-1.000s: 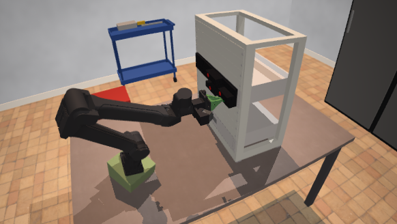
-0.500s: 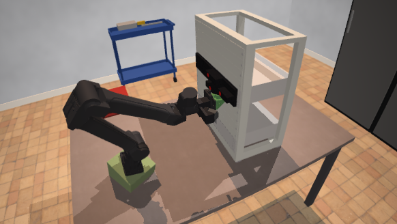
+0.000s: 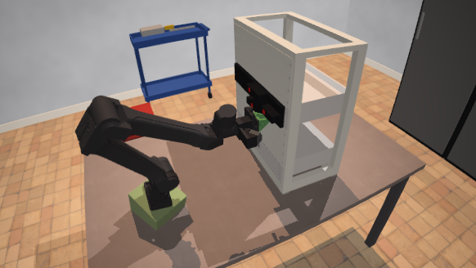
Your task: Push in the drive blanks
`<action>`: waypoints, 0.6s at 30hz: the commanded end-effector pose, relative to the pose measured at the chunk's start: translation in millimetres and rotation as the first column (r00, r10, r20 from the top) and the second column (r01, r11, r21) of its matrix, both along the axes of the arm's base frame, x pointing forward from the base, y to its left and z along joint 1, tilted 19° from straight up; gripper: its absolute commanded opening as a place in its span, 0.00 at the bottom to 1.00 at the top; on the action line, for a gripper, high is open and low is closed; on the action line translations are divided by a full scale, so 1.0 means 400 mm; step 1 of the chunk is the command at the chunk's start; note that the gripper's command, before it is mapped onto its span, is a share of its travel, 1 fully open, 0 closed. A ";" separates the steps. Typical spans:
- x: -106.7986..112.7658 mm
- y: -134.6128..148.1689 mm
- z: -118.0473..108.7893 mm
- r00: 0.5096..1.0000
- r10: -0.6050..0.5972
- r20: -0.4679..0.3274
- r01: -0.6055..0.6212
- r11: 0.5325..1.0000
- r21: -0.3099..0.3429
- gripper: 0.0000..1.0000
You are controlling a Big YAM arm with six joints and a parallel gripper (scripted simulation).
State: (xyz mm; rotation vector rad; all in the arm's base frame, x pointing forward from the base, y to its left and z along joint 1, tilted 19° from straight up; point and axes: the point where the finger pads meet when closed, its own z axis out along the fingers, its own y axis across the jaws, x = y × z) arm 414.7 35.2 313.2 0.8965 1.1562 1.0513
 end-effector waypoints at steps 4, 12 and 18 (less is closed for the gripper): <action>0.053 0.001 0.031 1.000 -0.002 -0.001 0.002 1.000 0.010 0.00; 0.053 0.001 0.031 1.000 -0.002 -0.001 0.002 1.000 0.010 0.00; 0.050 0.005 0.030 1.000 0.001 -0.001 -0.001 1.000 0.010 0.00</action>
